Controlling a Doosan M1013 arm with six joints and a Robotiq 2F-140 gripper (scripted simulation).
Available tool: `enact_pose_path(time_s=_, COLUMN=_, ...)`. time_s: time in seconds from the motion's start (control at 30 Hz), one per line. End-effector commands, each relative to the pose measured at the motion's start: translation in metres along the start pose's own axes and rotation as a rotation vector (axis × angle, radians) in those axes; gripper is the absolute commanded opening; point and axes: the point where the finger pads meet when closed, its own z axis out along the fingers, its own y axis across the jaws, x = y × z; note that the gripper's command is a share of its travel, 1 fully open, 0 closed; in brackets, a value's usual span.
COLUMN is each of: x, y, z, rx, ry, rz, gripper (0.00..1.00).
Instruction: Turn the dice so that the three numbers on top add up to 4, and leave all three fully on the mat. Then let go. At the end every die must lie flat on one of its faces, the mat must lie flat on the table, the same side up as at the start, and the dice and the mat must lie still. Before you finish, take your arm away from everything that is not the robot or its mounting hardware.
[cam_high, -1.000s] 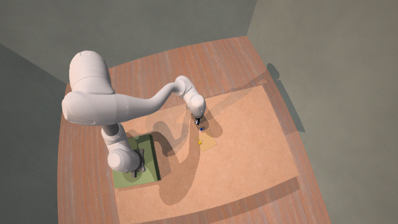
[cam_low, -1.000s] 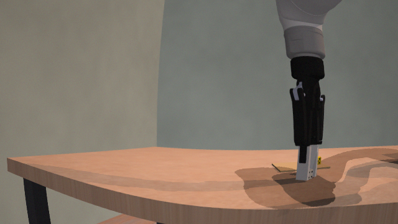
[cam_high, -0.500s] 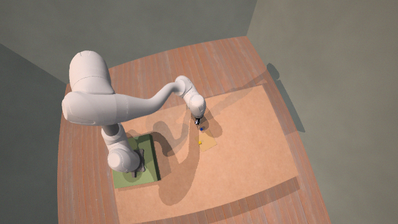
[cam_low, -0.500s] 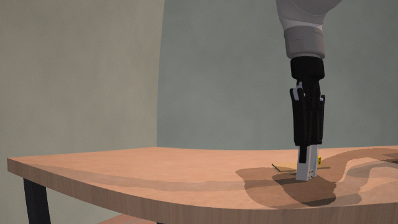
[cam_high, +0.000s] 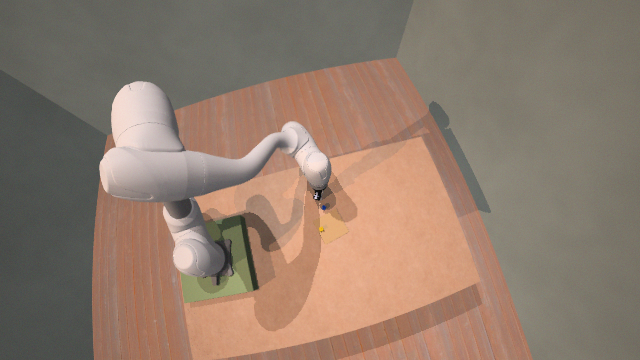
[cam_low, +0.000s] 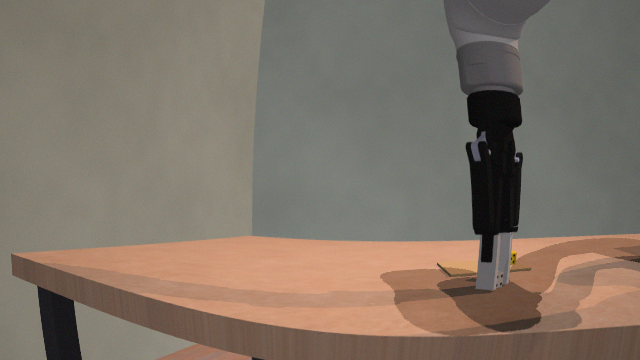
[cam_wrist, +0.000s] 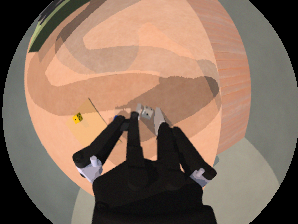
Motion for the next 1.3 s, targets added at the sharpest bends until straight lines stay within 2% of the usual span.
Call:
enact_pose_path(time_s=0.0, x=0.0000, y=0.0000, z=-0.0001, rx=0.000, ry=0.000, rz=0.000, gripper=0.21)
enact_pose_path(time_s=0.03, x=0.0000, y=0.0000, z=-0.0001, rx=0.000, ry=0.000, rz=0.000, gripper=0.09)
enact_pose_path(time_s=1.27, x=0.0000, y=0.0001, z=-0.0034, rx=0.000, ry=0.000, rz=0.000, gripper=0.09)
